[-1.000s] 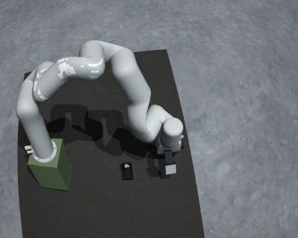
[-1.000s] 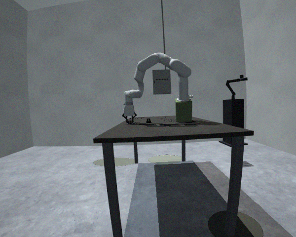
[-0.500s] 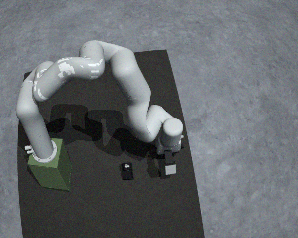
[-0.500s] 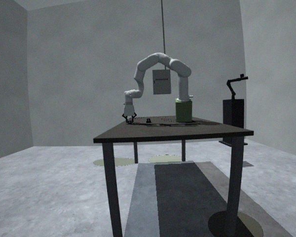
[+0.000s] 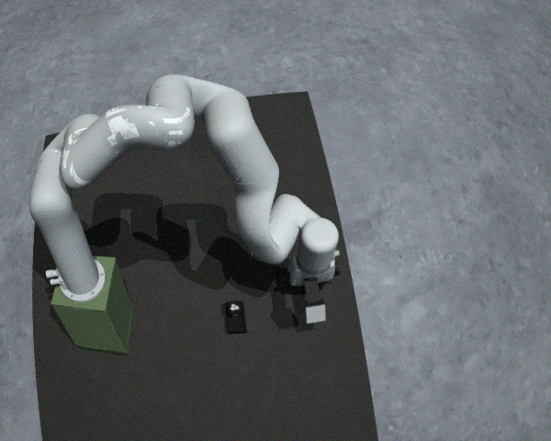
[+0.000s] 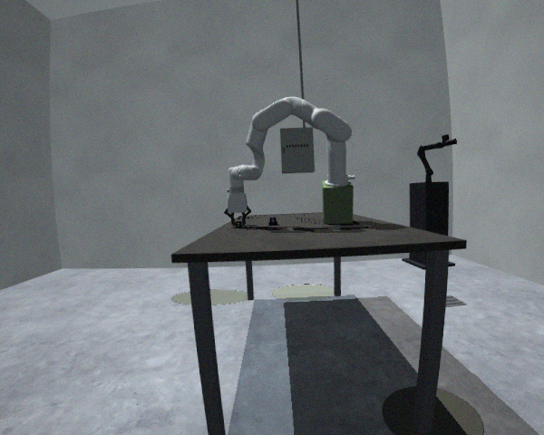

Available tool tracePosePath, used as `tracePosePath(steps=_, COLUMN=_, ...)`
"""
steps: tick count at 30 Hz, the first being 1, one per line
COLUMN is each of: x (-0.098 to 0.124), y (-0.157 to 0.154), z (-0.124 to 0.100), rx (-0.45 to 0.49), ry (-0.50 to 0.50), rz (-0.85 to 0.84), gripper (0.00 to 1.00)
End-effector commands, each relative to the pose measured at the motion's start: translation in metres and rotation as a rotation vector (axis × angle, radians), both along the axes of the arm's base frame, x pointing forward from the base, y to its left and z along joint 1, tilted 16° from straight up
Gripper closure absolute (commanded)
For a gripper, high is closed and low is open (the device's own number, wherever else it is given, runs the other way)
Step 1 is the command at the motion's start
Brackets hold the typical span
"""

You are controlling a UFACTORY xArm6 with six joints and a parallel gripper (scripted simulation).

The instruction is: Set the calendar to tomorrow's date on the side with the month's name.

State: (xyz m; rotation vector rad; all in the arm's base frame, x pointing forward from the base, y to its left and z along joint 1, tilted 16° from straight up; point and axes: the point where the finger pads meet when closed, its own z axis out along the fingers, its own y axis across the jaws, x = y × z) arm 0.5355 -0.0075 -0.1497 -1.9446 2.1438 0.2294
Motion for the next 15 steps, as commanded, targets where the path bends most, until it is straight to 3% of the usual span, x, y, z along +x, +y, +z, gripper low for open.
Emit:
tracePosePath(steps=1, x=0.0018, y=-0.0006, z=0.0016, rx=-0.001, ry=-0.004, rz=-0.001, gripper=0.51)
tracePosePath(steps=2, x=0.0018, y=-0.0006, z=0.0016, rx=-0.001, ry=-0.004, rz=-0.001, gripper=0.51)
tracePosePath(steps=3, x=0.0018, y=-0.0006, z=0.0016, rx=-0.001, ry=-0.004, rz=-0.001, gripper=0.71)
tracePosePath(steps=15, x=0.0018, y=-0.0006, z=0.0016, rx=-0.001, ry=-0.004, rz=-0.001, gripper=0.71)
